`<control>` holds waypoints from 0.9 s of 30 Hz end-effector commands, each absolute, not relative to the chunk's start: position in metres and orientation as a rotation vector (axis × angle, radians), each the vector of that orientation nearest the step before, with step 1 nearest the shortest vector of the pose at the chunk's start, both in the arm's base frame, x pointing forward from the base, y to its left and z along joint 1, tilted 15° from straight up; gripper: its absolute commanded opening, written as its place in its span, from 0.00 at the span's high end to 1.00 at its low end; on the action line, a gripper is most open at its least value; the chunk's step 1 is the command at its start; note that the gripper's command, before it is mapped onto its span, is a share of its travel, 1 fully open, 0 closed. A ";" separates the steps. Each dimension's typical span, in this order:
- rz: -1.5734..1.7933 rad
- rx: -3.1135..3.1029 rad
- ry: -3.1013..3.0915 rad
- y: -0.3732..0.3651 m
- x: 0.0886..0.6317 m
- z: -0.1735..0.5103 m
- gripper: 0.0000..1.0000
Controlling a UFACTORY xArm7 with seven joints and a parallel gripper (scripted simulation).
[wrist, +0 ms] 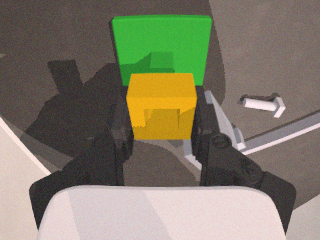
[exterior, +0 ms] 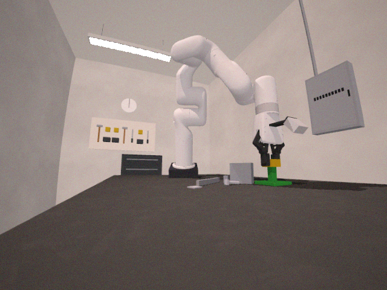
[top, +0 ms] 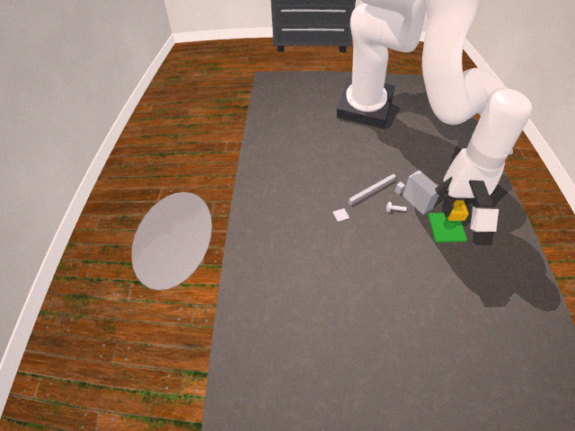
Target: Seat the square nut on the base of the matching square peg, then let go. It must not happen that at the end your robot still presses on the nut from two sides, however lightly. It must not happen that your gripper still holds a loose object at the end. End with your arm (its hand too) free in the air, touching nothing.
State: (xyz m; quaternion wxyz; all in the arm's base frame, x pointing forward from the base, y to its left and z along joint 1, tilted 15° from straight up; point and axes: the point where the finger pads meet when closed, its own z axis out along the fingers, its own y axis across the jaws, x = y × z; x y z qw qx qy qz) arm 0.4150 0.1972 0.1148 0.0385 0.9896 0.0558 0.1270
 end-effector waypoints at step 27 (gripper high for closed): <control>0.394 3.032 0.169 0.196 0.422 0.098 1.00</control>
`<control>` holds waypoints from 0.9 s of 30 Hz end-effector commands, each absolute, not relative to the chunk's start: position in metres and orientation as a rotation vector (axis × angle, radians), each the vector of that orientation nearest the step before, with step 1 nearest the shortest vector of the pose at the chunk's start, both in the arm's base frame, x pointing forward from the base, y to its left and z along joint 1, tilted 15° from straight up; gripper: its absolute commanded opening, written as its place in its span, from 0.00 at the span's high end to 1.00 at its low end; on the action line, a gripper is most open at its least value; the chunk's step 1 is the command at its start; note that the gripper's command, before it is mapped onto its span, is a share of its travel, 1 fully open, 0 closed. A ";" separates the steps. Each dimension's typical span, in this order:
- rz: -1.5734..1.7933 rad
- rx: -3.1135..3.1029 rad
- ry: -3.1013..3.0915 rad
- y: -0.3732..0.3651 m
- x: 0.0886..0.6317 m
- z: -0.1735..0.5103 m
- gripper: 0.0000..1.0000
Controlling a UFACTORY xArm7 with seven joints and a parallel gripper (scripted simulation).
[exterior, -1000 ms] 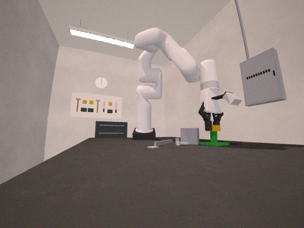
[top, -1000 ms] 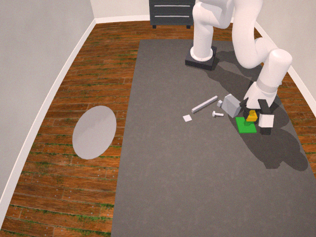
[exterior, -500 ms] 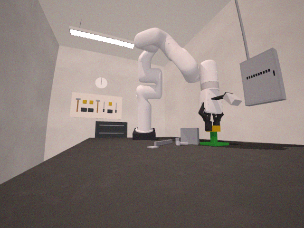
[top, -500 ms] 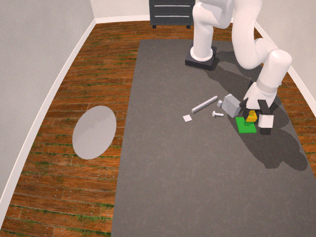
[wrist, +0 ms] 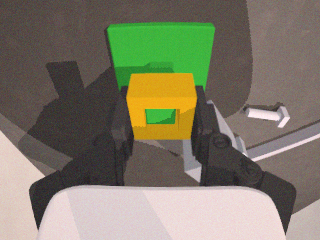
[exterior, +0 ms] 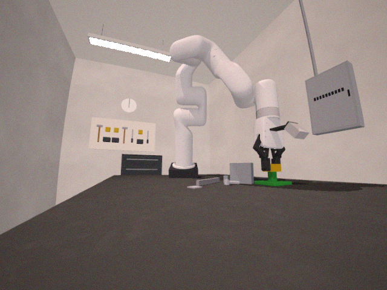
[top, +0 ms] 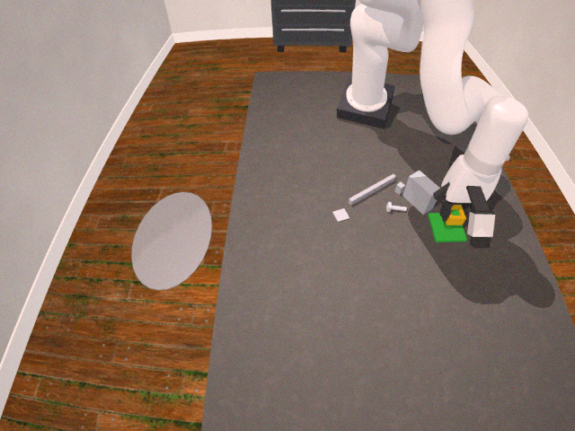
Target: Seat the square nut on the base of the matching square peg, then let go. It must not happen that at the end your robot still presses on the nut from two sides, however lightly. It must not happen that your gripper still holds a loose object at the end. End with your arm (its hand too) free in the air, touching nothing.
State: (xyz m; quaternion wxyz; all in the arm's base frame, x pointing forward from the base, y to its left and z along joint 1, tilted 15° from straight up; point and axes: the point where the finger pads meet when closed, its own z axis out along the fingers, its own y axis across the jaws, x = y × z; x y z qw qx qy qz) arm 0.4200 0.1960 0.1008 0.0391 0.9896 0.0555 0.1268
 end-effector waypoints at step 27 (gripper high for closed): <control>0.394 3.032 0.171 0.195 0.427 0.072 1.00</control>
